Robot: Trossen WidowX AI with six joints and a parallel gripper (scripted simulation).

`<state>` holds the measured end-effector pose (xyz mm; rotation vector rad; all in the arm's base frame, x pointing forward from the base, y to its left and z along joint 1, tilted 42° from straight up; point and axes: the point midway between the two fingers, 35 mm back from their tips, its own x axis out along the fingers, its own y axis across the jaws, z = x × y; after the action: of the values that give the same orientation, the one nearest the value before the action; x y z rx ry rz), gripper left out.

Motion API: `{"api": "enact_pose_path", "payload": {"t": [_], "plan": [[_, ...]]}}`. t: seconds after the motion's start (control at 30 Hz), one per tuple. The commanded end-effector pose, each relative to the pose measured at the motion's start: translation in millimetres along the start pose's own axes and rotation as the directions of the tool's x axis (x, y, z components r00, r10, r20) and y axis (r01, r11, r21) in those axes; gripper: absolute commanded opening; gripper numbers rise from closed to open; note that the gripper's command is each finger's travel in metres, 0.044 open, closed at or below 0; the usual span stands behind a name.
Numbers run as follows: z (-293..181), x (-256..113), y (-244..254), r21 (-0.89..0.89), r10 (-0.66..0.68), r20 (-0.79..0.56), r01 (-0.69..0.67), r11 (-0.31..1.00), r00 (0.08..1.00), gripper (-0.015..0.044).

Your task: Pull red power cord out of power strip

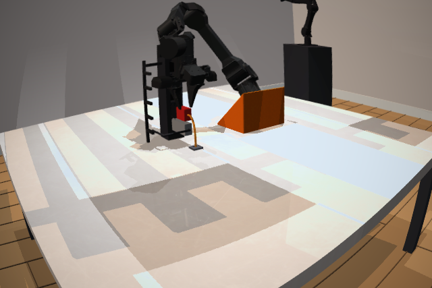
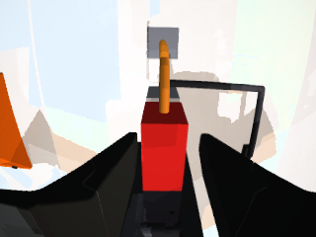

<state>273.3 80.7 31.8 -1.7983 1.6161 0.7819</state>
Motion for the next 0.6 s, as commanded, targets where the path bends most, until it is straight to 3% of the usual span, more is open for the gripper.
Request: {"api": "enact_pose_path", "payload": {"t": [0.0,0.57], "plan": [[-4,1,2,-0.008,0.003,-0.006,-0.003,1.000,1.000,0.0160],[-4,13,2,-0.008,0.002,-0.006,-0.003,1.000,1.000,0.0160]]}}
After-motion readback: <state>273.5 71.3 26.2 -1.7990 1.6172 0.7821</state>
